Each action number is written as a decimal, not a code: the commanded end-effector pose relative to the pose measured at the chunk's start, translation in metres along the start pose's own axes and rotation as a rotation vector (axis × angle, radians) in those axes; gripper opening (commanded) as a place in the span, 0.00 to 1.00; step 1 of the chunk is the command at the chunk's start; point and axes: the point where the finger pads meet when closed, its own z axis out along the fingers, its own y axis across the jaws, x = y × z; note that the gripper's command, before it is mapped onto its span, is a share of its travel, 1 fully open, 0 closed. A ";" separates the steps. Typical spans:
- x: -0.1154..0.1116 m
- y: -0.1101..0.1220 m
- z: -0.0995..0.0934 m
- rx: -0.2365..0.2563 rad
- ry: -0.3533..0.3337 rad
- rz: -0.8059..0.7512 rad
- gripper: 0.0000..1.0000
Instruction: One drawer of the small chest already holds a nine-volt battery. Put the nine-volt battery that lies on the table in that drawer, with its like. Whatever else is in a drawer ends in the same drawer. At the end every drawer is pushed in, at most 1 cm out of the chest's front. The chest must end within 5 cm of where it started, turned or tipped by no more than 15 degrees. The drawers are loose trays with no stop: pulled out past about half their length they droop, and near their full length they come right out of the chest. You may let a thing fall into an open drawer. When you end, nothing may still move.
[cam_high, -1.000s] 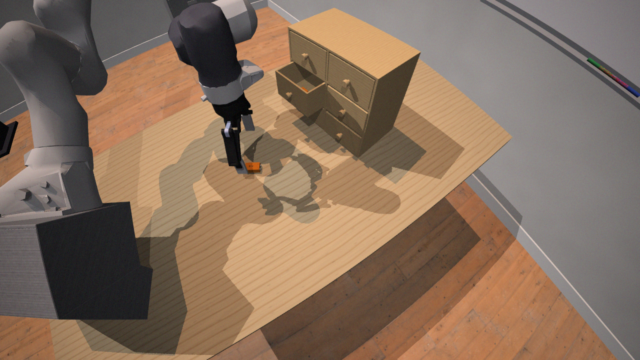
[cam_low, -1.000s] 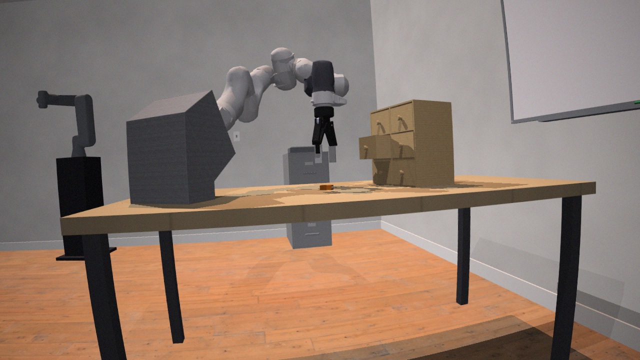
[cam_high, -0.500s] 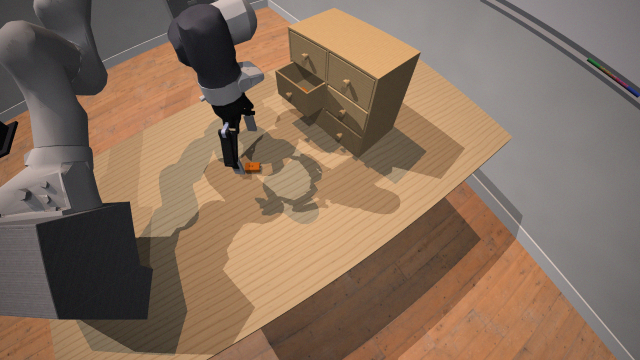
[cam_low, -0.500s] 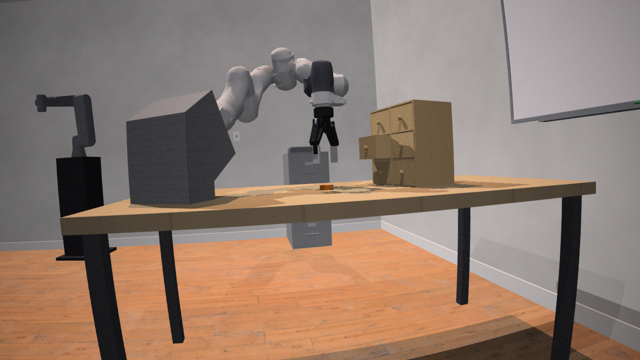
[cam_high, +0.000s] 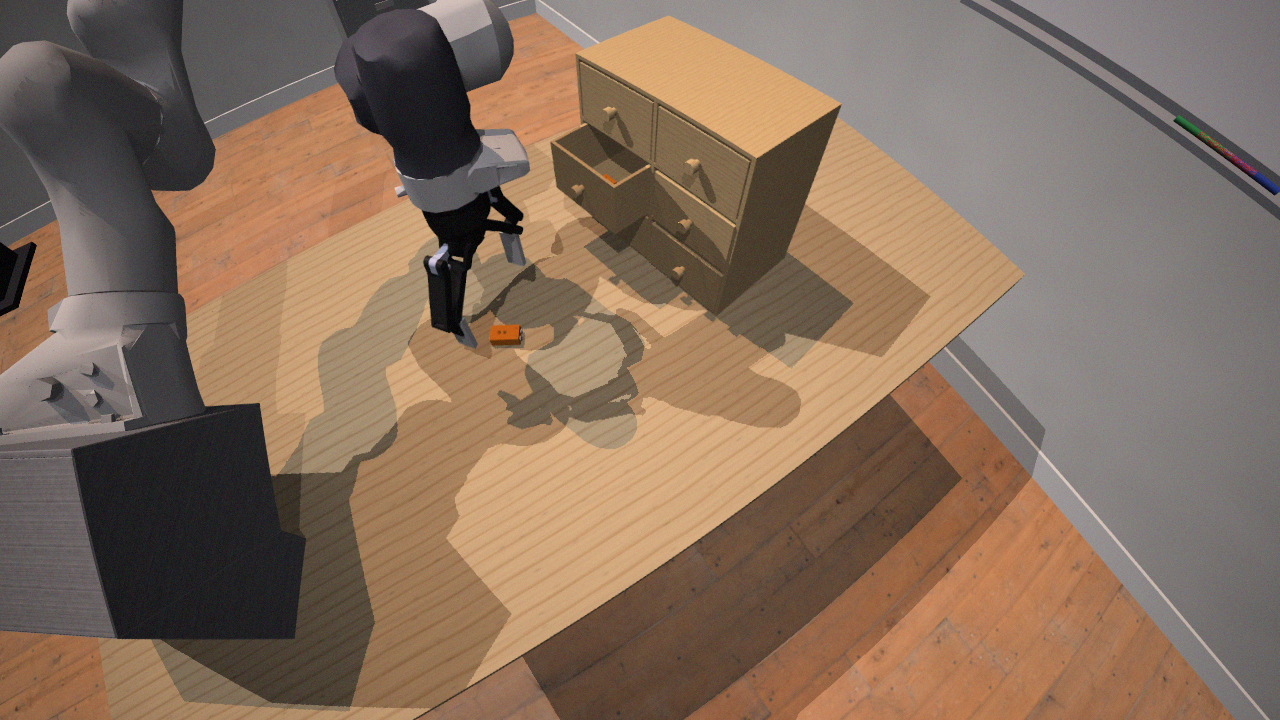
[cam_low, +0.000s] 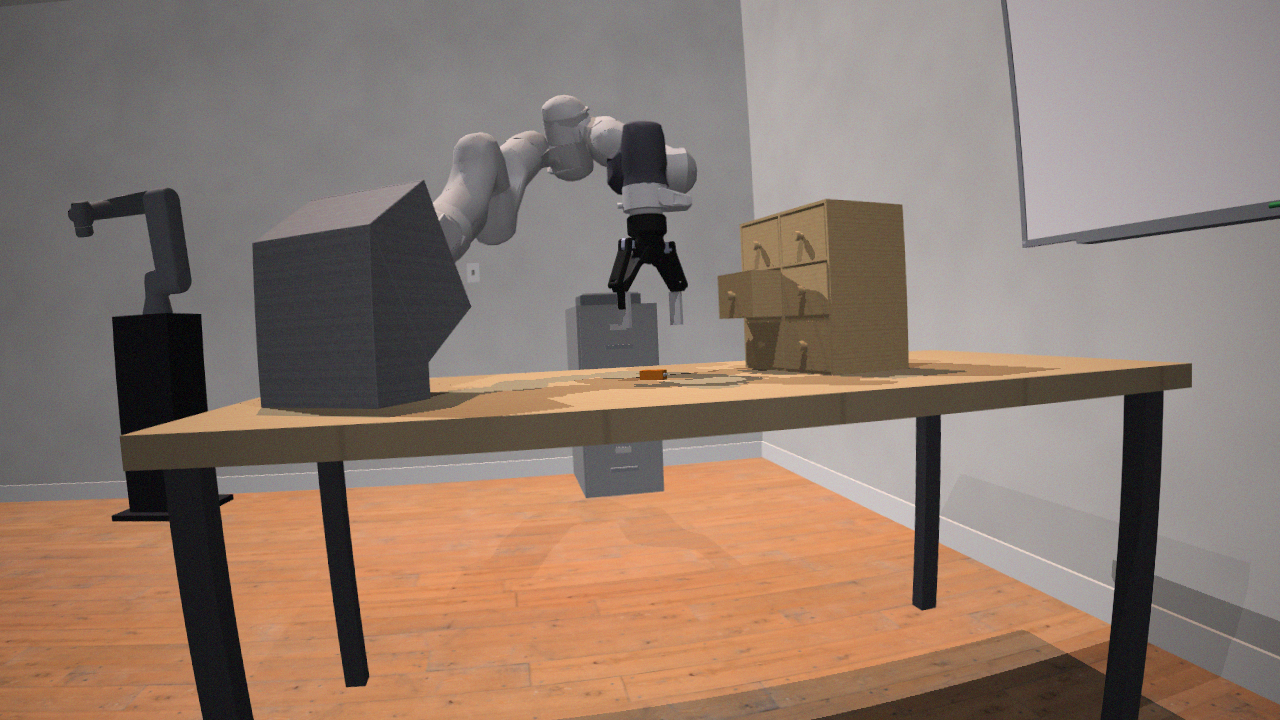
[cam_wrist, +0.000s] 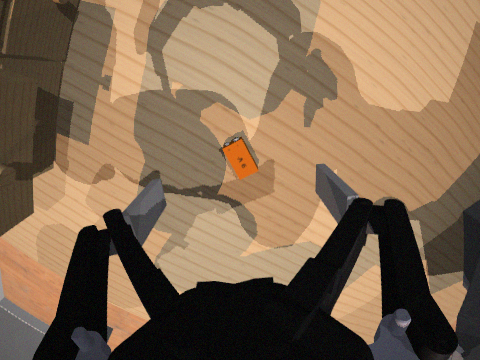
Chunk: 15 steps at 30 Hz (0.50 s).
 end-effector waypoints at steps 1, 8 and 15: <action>0.000 0.000 0.000 -0.011 -0.002 0.161 1.00; 0.000 0.001 0.000 -0.011 -0.002 0.268 1.00; 0.000 0.001 0.000 -0.011 -0.001 0.382 1.00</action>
